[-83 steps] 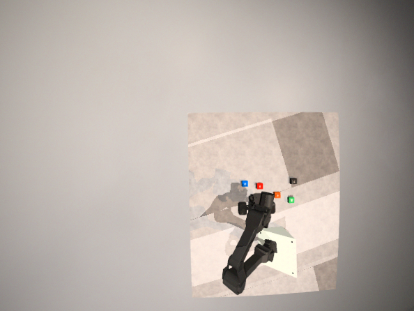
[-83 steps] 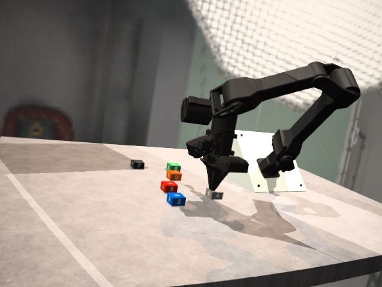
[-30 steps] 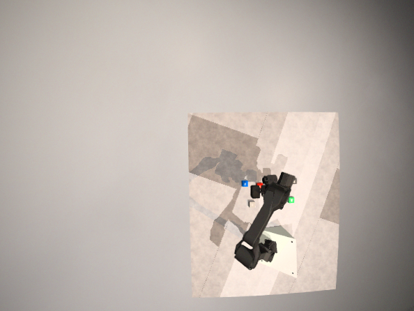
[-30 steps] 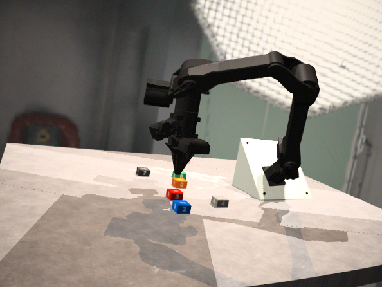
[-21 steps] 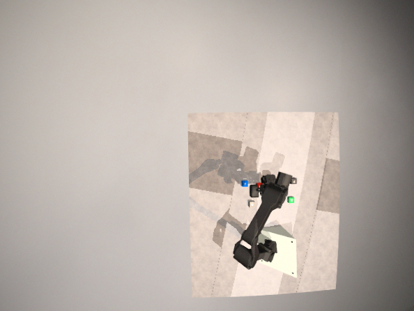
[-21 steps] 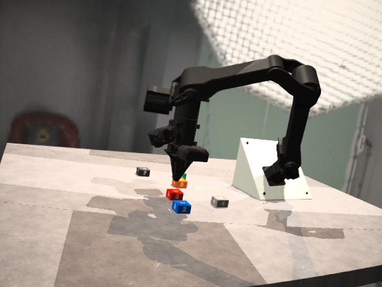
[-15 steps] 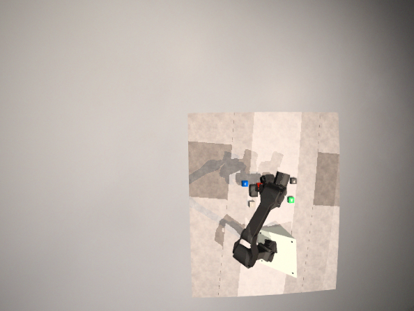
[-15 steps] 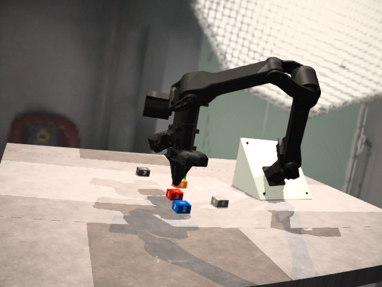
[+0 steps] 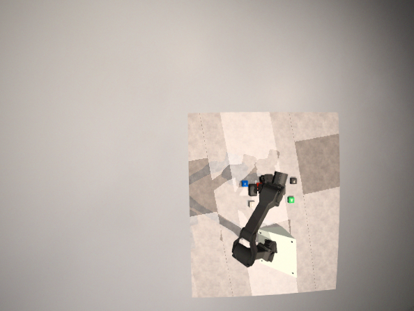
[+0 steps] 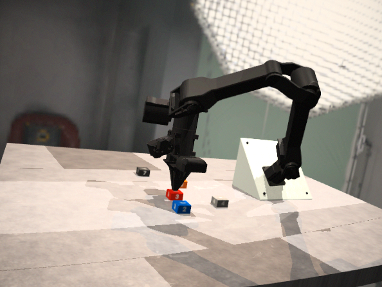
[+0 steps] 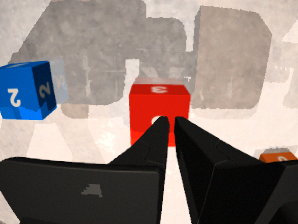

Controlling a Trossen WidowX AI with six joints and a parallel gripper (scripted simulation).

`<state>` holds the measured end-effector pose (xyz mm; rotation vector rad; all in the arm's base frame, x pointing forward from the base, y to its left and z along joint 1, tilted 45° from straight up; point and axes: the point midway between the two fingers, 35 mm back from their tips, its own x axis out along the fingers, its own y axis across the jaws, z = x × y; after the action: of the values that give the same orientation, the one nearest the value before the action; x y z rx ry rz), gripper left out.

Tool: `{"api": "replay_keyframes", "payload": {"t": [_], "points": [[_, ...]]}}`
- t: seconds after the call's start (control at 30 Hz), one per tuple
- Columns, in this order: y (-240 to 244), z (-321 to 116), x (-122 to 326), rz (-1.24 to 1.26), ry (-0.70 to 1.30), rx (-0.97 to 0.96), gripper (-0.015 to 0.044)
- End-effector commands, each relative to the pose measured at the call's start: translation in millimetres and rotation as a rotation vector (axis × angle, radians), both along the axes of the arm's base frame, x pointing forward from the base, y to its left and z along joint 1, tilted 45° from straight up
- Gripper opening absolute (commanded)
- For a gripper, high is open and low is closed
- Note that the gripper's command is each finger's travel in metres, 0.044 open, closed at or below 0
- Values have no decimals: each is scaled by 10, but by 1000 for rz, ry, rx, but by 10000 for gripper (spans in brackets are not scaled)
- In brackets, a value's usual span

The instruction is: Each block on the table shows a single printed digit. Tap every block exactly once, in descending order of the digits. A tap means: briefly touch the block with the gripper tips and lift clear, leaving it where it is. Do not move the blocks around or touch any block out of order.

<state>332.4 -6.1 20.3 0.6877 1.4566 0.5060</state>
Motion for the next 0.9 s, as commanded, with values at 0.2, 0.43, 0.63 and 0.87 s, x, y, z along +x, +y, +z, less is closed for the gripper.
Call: {"api": "replay_keyframes", "payload": {"t": [0.2,0.43,0.63,0.87], "points": [[-195,211,-16,0,-1,3,20],[-729,756,-69,0,1,1,20],[-640,880,-19,-1,1,-1,20],[-69,1444,143,0,0,5,20]]}}
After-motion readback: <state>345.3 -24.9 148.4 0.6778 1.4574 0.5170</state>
